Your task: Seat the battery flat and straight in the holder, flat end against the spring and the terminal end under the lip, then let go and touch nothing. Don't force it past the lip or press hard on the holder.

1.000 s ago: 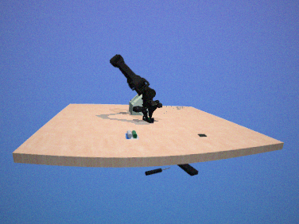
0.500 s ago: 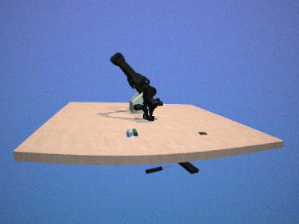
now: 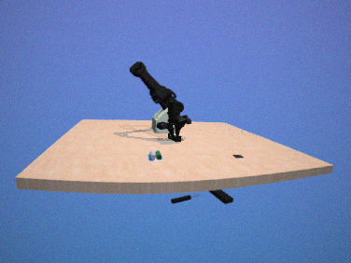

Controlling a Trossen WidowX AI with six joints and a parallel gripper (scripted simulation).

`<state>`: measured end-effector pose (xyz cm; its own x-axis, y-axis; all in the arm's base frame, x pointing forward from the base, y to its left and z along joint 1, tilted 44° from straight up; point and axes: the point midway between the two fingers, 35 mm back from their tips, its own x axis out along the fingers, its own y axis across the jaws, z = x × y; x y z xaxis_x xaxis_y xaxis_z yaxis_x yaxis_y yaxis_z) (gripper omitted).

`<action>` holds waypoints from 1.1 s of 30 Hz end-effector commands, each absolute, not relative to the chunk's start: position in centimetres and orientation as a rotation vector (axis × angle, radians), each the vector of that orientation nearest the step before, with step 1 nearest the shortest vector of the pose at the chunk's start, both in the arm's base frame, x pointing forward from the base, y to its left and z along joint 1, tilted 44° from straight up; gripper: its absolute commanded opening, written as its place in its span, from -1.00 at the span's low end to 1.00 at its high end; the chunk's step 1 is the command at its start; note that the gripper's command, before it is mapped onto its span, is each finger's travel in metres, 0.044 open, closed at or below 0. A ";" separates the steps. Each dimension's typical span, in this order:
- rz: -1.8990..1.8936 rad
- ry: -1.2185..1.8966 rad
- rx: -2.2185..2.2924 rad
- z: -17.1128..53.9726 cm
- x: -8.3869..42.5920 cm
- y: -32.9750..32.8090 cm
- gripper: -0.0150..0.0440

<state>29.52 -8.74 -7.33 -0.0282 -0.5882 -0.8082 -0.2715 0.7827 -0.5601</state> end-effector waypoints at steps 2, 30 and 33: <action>-0.293 1.616 -0.695 -7.3 29.6 -8.8 0.06; -0.286 1.617 -0.694 -1.2 29.4 -2.5 1.00; -0.286 1.617 -0.694 -1.2 29.4 -2.5 1.00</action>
<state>29.37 -2.62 -1.27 -0.0262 -0.5876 -0.8087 -0.2753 0.7819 -0.5593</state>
